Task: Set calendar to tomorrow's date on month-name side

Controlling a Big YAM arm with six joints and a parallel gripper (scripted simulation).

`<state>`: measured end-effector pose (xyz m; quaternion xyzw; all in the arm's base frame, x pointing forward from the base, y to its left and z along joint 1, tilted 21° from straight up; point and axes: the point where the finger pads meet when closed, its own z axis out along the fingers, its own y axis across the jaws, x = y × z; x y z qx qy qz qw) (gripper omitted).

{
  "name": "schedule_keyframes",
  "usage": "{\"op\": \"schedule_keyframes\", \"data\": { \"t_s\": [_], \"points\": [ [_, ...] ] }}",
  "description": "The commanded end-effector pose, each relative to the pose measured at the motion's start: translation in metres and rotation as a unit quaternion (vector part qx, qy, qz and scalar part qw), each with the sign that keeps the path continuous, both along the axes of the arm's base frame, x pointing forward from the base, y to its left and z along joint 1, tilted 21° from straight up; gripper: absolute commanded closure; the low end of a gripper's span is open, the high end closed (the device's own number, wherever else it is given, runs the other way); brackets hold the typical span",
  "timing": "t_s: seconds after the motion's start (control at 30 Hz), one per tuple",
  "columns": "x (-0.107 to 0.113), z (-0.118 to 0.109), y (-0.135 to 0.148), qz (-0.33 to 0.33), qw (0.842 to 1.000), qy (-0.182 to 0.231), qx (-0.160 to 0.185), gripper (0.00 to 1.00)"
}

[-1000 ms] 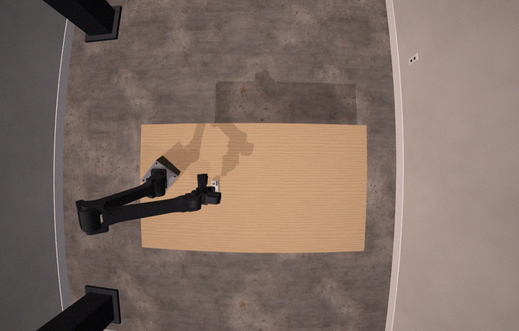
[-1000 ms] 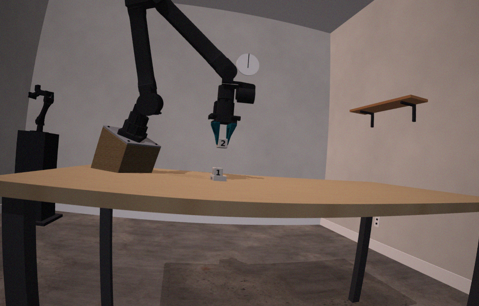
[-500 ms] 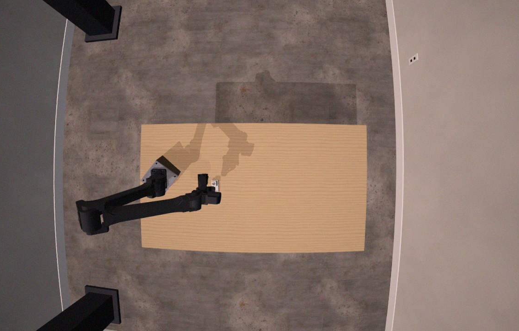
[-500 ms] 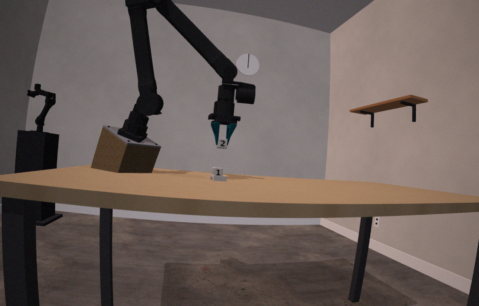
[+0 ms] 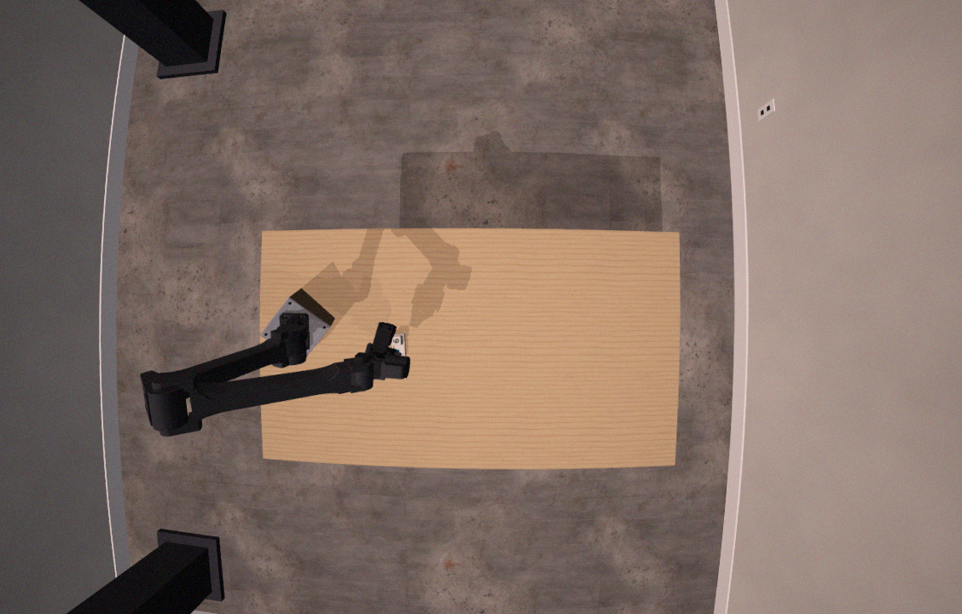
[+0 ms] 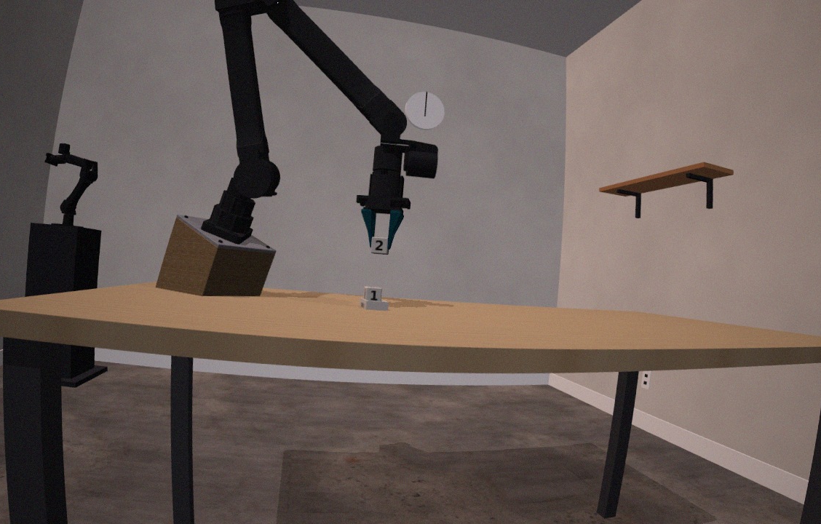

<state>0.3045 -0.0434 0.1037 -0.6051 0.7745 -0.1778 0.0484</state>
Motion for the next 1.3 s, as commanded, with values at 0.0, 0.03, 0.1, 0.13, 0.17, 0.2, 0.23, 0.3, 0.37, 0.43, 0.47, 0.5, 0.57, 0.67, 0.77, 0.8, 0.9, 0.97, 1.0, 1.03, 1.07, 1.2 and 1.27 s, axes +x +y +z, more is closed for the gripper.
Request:
{"op": "schedule_keyframes", "data": {
  "t_s": [0.0, 0.03, 0.1, 0.13, 0.17, 0.2, 0.23, 0.3, 0.37, 0.43, 0.47, 0.5, 0.57, 0.67, 0.77, 0.8, 0.9, 0.97, 1.0, 1.03, 1.07, 1.2, 1.27],
  "points": [
    [0.0071, 0.0102, -0.0014, -0.062, 0.998, -0.027, 0.02, 0.73],
    [0.0071, 0.0102, -0.0014, -0.062, 0.998, -0.027, 0.02, 0.73],
    [0.0068, 0.0102, -0.0016, -0.116, 0.992, -0.04, 0.037, 0.73],
    [0.0068, 0.0102, -0.0016, -0.121, 0.991, -0.041, 0.039, 0.73],
    [0.0067, 0.0102, -0.0017, -0.144, 0.987, -0.046, 0.046, 0.73],
    [0.0066, 0.0102, -0.0017, -0.153, 0.986, -0.048, 0.049, 0.73],
    [0.0065, 0.0102, -0.0018, -0.172, 0.982, -0.053, 0.055, 0.73],
    [0.0064, 0.0102, -0.0019, -0.2, 0.976, -0.059, 0.064, 0.73],
    [0.0063, 0.0101, -0.0019, -0.22, 0.971, -0.064, 0.071, 0.73],
    [0.0061, 0.0101, -0.002, -0.255, 0.961, -0.072, 0.082, 0.73],
    [0.006, 0.0101, -0.0021, -0.269, 0.956, -0.075, 0.087, 0.73],
    [0.0059, 0.0101, -0.0021, -0.283, 0.951, -0.079, 0.091, 0.73],
    [0.0059, 0.0101, -0.0022, -0.291, 0.949, -0.08, 0.094, 0.73],
    [0.0056, 0.01, -0.0023, -0.341, 0.929, -0.092, 0.11, 0.73],
    [0.0053, 0.01, -0.0023, -0.381, 0.911, -0.101, 0.123, 0.73],
    [0.0053, 0.01, -0.0022, -0.394, 0.904, -0.104, 0.127, 0.73],
    [0.005, 0.0099, -0.0022, -0.432, 0.884, -0.113, 0.139, 0.73],
    [0.0049, 0.0099, -0.0023, -0.456, 0.87, -0.118, 0.147, 0.73],
    [0.0048, 0.0099, -0.0023, -0.468, 0.862, -0.121, 0.151, 0.73],
    [0.0048, 0.0098, -0.0024, -0.471, 0.86, -0.122, 0.152, 0.73],
    [0.0046, 0.0098, -0.0024, -0.492, 0.847, -0.127, 0.159, 0.73],
    [0.0045, 0.0098, -0.0024, -0.506, 0.837, -0.13, 0.164, 0.73],
    [0.0042, 0.0097, -0.0023, -0.552, 0.802, -0.14, 0.179, 0.73]
  ]
}}
